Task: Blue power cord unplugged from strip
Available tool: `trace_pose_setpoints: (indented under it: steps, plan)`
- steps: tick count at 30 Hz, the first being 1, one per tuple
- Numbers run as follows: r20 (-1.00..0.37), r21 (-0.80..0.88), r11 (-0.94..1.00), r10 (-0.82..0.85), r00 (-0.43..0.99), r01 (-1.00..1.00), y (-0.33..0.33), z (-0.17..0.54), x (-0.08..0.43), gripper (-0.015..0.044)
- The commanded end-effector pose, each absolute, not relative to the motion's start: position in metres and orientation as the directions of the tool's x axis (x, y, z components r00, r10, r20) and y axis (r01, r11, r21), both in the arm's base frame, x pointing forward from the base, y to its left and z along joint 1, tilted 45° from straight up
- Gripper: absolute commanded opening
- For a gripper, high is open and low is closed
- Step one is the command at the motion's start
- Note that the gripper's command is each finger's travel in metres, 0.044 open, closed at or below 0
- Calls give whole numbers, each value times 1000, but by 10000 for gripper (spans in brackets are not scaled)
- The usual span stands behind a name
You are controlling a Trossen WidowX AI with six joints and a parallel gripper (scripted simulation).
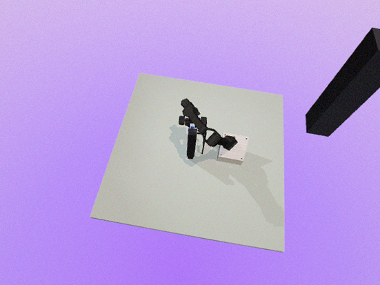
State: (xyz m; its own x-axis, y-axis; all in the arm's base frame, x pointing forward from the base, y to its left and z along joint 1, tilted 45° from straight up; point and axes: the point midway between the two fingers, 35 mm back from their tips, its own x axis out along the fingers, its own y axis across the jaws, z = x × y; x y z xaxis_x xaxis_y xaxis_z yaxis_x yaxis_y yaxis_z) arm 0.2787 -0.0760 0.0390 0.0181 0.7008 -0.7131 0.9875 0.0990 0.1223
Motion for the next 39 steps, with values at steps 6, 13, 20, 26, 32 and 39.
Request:
trace_pose_setpoints:
  steps: [6,13,20,26,32,39]
  plan:
    - [-710,121,94,704,20,988,-71,42,277,160]
    - [-710,122,94,704,20,988,-64,36,278,160]
    - [-712,122,99,702,17,988,-65,36,278,55]
    - [-712,122,99,702,17,988,-65,36,278,15]
    - [-712,122,99,702,17,988,-67,34,278,0]
    - [-713,122,98,701,18,988,-75,28,281,0]
